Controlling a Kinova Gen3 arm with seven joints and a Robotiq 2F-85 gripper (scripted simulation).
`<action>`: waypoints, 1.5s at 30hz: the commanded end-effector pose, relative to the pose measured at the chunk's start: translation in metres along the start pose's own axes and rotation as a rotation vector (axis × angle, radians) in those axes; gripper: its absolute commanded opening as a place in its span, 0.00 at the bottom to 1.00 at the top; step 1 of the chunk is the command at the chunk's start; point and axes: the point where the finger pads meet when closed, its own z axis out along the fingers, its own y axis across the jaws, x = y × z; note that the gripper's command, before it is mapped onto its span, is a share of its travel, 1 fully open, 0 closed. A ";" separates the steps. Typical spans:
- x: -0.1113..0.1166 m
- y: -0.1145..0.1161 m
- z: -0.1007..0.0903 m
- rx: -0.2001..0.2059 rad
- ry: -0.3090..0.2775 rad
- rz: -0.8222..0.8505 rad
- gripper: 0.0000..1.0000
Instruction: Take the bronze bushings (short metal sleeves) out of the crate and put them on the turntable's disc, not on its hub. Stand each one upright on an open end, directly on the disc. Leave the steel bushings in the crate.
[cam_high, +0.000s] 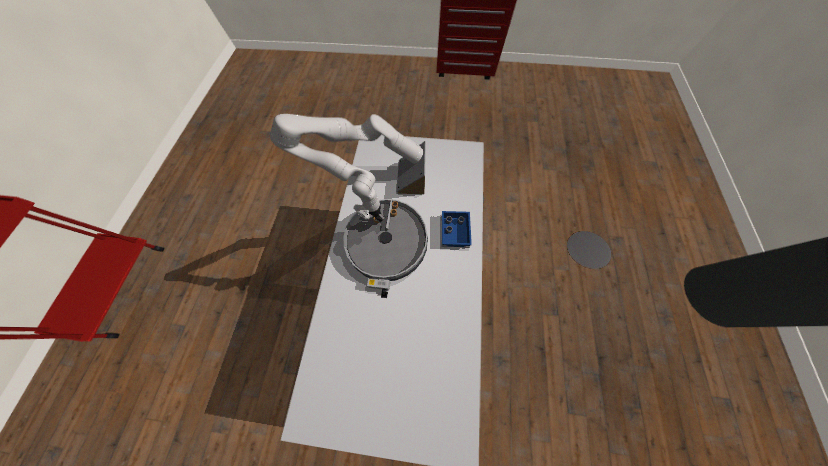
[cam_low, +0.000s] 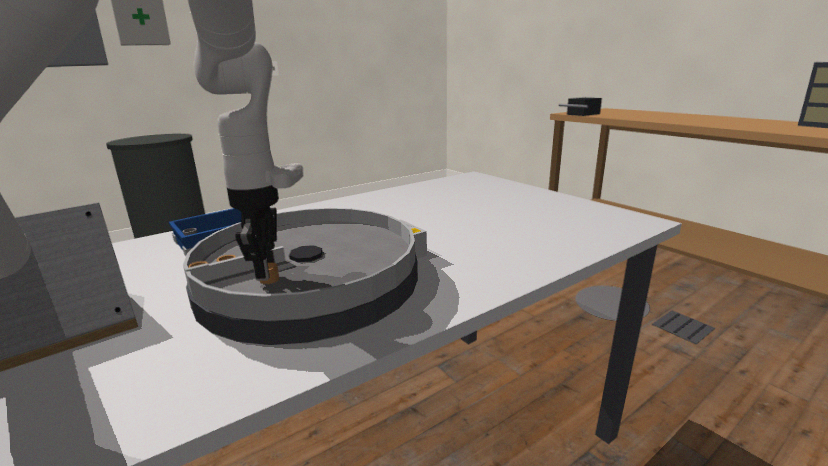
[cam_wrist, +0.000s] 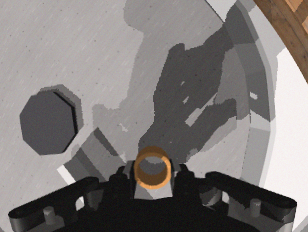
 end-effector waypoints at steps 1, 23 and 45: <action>0.000 0.000 -0.001 0.001 0.001 0.000 0.00; 0.000 0.000 -0.001 0.001 0.001 0.000 0.40; 0.000 0.000 -0.001 0.001 0.001 0.000 0.40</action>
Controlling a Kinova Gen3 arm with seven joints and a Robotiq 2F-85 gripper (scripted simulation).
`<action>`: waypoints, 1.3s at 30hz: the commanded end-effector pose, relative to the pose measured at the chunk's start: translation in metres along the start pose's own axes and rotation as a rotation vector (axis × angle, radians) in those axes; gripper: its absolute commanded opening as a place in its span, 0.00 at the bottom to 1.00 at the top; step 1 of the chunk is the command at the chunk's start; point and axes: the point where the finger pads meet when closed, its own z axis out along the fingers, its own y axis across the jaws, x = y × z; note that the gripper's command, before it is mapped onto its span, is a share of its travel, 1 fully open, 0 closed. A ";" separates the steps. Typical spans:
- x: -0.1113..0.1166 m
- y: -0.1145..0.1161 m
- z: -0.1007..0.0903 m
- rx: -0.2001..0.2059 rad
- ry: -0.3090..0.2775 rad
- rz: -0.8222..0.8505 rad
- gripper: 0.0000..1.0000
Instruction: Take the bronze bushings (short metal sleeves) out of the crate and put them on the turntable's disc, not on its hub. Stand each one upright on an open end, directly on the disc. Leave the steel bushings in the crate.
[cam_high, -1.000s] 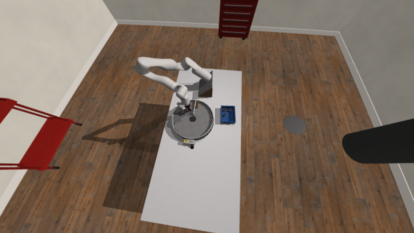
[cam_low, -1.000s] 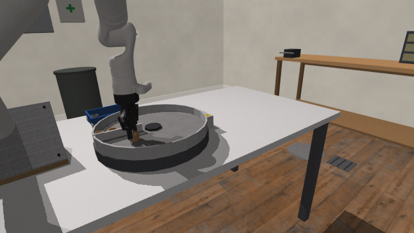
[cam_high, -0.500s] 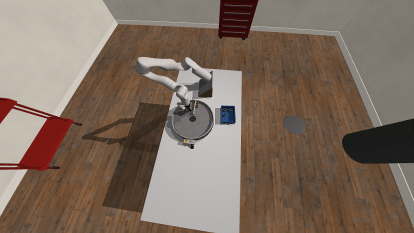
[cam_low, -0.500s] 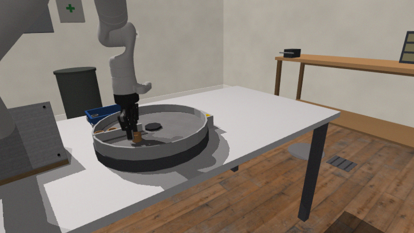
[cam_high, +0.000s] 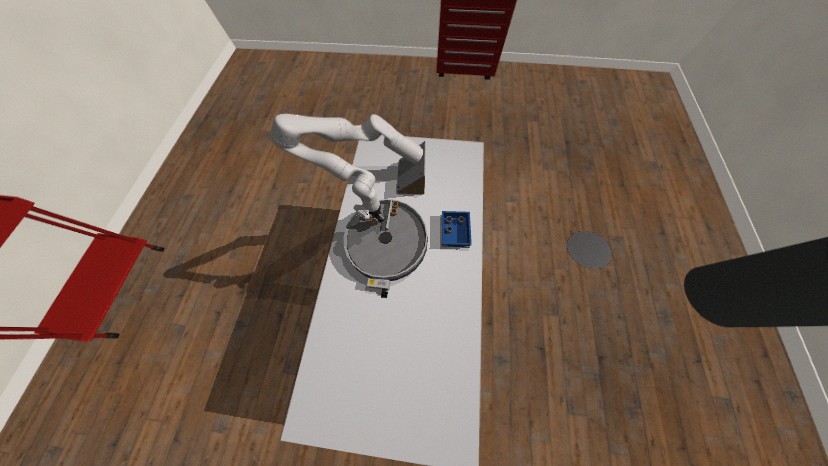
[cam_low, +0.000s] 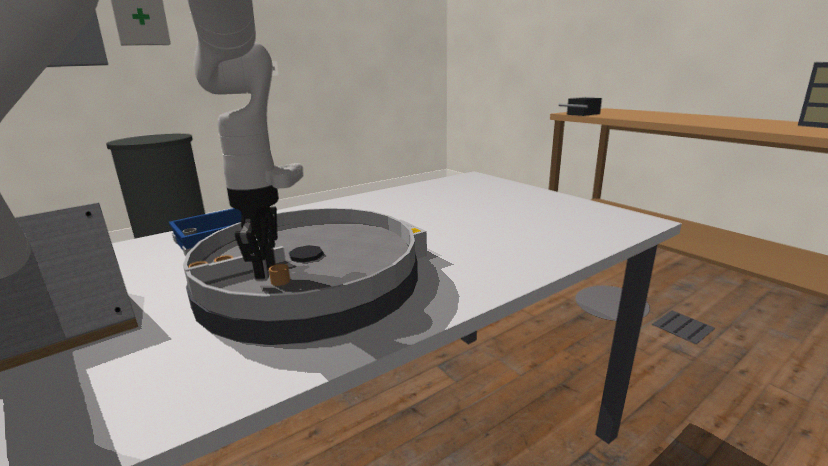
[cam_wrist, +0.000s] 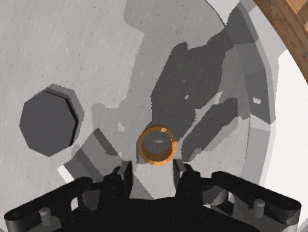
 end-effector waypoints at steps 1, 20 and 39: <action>0.000 0.000 -0.001 0.001 0.001 0.000 0.40; 0.000 0.000 -0.044 0.001 0.001 0.000 0.40; 0.000 0.000 -0.048 0.001 0.001 0.000 0.40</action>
